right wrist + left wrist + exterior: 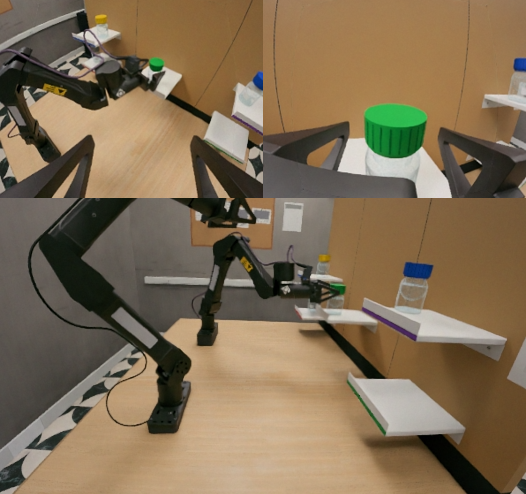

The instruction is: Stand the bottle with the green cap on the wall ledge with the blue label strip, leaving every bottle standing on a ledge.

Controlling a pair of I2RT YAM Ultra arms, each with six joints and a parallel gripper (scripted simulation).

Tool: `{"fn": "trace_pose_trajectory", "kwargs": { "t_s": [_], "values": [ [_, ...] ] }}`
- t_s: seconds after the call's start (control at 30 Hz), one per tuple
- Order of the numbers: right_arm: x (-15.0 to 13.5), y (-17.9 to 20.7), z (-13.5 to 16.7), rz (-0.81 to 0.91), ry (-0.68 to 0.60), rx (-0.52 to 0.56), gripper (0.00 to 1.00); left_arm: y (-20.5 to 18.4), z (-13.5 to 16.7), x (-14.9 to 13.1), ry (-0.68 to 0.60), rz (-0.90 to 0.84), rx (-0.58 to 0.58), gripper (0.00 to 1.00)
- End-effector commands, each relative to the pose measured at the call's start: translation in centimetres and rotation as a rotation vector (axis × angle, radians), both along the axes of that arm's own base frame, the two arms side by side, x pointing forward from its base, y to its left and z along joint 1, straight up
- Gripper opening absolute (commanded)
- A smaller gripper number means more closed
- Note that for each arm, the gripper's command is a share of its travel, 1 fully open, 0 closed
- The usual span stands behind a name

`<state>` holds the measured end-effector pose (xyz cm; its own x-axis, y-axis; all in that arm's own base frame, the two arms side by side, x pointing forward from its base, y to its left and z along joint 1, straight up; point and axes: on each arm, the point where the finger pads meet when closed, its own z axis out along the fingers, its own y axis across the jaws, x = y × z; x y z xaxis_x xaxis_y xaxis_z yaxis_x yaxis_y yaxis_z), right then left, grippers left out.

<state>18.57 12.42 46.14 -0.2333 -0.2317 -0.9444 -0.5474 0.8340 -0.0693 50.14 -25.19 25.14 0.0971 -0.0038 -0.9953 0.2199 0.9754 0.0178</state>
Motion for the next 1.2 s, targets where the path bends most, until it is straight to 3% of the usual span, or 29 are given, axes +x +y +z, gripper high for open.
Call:
{"fn": "trace_pose_trajectory", "kwargs": {
  "t_s": [0.0,0.07,0.43,0.57,0.77,0.8,0.83,0.87,1.07,1.17],
  "values": [
    [0.1,0.2,0.1,0.0,0.011,0.001,0.89,0.0,3.1,0.4,-0.057,-0.001,-0.043,0.94],
    [0.1,0.2,0.1,0.0,0.011,0.001,0.89,0.0,3.1,0.4,-0.057,-0.001,-0.043,0.72],
    [0.1,0.2,0.1,0.0,0.011,0.001,0.89,0.2,3.4,0.1,-0.067,0.0,-0.049,0.55],
    [0.1,0.2,0.1,0.0,0.011,0.001,0.89,0.2,3.4,0.1,-0.067,0.0,-0.046,0.55],
    [0.1,0.2,0.1,0.0,0.011,0.001,0.89,0.1,3.4,-0.1,-0.067,0.0,-0.046,0.47],
    [0.1,0.2,0.1,0.0,0.011,0.001,0.89,0.1,3.4,-0.1,-0.067,0.0,-0.046,0.35],
    [0.1,0.2,0.1,0.0,0.011,0.001,0.89,0.1,3.4,-0.1,-0.067,0.0,-0.046,0.47],
    [0.1,0.2,0.1,0.0,0.011,0.001,0.89,0.0,3.7,0.0,-0.065,0.0,-0.045,0.5],
    [0.1,0.2,0.1,0.0,0.011,0.001,0.89,0.0,5.6,0.0,-0.055,0.0,-0.037,0.5],
    [0.1,0.2,0.1,0.0,0.011,0.001,0.89,0.1,8.4,-0.1,-0.055,0.0,-0.037,0.5]
  ]
}}
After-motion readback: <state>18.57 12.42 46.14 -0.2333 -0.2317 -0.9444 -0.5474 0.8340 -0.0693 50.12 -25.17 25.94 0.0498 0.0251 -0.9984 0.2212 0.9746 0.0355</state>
